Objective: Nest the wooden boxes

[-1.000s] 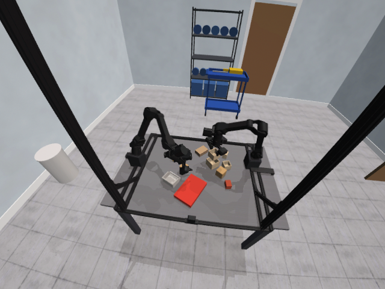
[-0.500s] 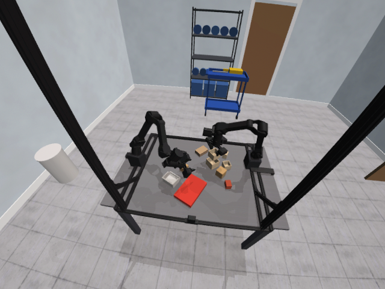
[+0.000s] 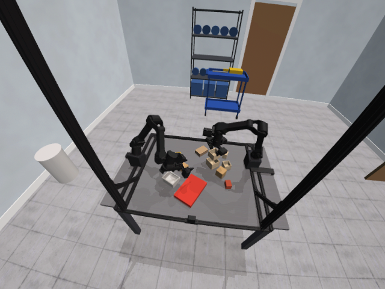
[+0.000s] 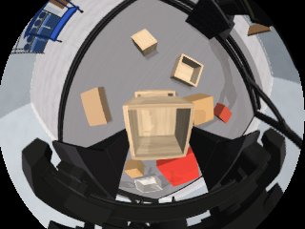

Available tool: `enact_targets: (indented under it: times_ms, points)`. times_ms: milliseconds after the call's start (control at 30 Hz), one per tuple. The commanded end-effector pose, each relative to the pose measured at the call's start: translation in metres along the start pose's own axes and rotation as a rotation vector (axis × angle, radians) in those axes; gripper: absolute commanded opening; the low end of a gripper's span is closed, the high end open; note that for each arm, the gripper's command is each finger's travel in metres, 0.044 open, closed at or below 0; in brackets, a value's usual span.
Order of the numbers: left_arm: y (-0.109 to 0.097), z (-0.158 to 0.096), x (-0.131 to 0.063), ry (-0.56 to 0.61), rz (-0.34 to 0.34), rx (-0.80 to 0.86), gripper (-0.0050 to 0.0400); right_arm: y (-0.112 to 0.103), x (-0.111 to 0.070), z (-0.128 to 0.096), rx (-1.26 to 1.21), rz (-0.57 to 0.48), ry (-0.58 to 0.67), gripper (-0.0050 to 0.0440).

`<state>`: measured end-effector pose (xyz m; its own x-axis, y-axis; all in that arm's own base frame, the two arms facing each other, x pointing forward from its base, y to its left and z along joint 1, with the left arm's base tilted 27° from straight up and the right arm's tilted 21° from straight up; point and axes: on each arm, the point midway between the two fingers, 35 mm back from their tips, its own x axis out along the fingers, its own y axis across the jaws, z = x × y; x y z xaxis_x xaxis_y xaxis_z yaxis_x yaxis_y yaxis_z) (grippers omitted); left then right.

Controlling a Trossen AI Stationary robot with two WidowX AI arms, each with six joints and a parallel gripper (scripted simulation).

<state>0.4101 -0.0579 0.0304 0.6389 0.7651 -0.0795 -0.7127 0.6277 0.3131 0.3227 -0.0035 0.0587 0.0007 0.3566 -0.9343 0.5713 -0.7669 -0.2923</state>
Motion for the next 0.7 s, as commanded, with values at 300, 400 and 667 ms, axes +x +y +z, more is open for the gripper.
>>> enact_targets:
  times_ms: [300, 400, 667]
  points:
    - [0.002, -0.006, -0.001, -0.001, 0.011, 0.007, 0.04, 0.0, 0.014, 0.0, 0.001, -0.001, 0.0, 0.0]
    - [0.002, -0.006, -0.001, -0.001, 0.011, 0.007, 0.04, 0.0, 0.017, 0.0, 0.001, -0.001, 0.0, 0.0]
    - [0.002, -0.006, -0.001, -0.001, 0.011, 0.007, 0.04, 0.0, 0.028, 0.0, 0.001, -0.001, 0.0, 0.0]
